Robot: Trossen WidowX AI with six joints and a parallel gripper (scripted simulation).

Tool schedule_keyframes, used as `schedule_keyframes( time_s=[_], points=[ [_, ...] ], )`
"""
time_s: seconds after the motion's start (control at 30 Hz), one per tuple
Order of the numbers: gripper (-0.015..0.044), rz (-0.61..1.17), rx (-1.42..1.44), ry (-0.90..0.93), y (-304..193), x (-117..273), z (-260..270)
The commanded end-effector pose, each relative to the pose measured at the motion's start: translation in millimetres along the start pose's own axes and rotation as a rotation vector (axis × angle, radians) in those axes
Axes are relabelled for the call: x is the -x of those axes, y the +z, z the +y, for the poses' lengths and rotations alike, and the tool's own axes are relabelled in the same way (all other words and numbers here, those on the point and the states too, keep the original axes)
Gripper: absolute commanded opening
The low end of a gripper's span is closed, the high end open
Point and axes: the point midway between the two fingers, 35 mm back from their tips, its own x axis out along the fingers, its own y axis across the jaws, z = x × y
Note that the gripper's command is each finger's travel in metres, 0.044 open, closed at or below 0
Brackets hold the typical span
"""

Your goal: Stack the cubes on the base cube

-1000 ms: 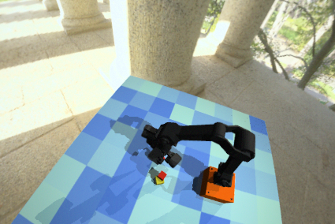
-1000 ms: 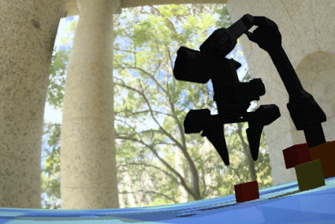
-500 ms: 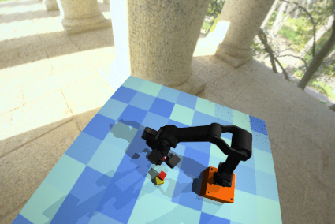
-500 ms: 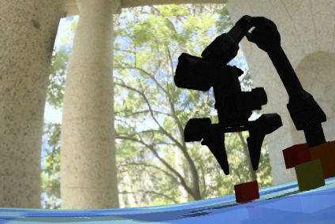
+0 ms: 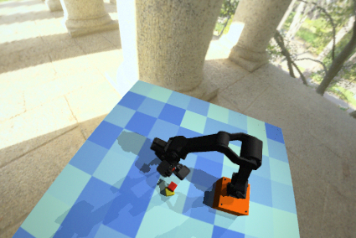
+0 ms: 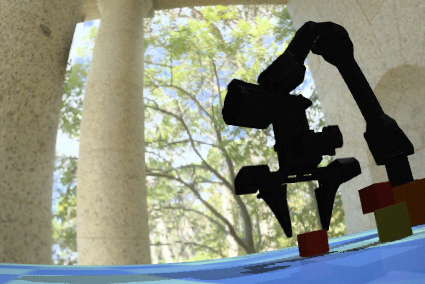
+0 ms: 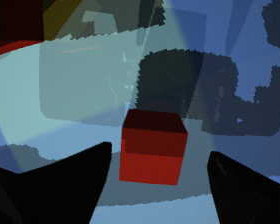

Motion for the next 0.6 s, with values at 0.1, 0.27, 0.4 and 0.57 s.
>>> schedule_keyframes(
  time_s=[0.1, 0.27, 0.4, 0.57],
  points=[
    [0.0265, 0.003, -0.005, 0.02, -1.2, -13.9, 4.8],
    [0.0186, 0.003, -0.005, 0.02, -1.2, -13.9, 4.8],
    [0.0105, 0.003, -0.005, 0.02, -1.2, -13.9, 4.8],
    [0.0105, 0.003, -0.005, 0.02, -0.9, -9.5, 3.8]
  ],
)
